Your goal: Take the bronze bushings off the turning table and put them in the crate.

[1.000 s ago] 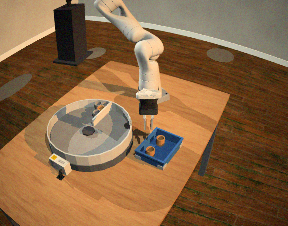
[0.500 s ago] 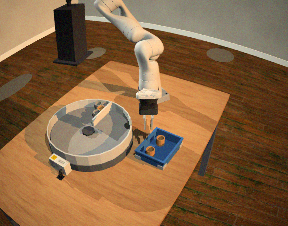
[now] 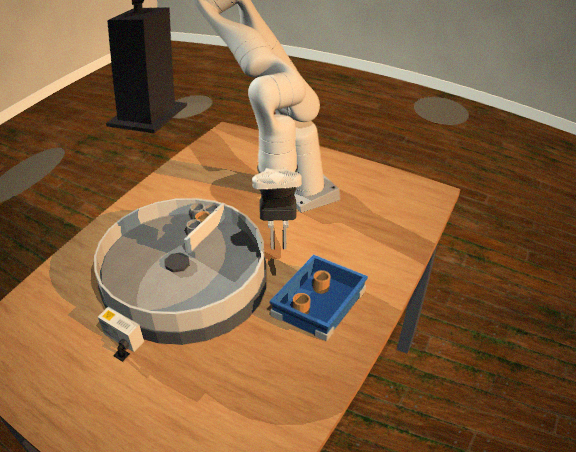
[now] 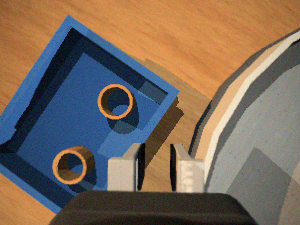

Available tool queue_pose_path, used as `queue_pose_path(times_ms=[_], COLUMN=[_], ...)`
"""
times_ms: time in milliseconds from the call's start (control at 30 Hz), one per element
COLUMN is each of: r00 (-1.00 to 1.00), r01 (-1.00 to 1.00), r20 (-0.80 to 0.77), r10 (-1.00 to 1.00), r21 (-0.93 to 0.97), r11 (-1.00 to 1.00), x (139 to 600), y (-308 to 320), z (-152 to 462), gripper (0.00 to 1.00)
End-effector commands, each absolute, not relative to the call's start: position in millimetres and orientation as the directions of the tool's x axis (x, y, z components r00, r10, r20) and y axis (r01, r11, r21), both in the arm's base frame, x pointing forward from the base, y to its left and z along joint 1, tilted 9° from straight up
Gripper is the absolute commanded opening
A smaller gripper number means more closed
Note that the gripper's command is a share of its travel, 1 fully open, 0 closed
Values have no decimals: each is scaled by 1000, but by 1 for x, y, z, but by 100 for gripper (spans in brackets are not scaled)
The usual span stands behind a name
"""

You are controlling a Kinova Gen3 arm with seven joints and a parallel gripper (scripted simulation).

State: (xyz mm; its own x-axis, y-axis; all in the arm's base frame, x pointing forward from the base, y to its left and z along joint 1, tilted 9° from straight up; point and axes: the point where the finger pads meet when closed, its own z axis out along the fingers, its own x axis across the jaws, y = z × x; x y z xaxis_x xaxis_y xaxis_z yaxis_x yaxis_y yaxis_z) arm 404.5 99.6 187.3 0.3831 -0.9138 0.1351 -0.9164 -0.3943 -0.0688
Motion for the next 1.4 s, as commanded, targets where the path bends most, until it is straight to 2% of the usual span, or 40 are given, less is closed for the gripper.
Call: queue_pose_path(times_ms=[0, 67, 233, 633, 800, 1200, 1367], r00=[378, 378, 380, 380, 381, 381, 383], r01=[-918, -918, -917, -917, -917, -917, -916], r20=[139, 139, 138, 138, 136, 136, 134], r10=[-915, -915, -915, -915, -914, -914, -914], r21=[-73, -73, -72, -72, -71, -71, -71], r11=[-390, -390, -391, -391, -393, -393, -394], x=[406, 406, 383, 383, 361, 361, 339], y=[98, 98, 45, 45, -7, -7, -59], z=[189, 189, 187, 187, 185, 185, 182], gripper=[45, 45, 45, 45, 45, 45, 45])
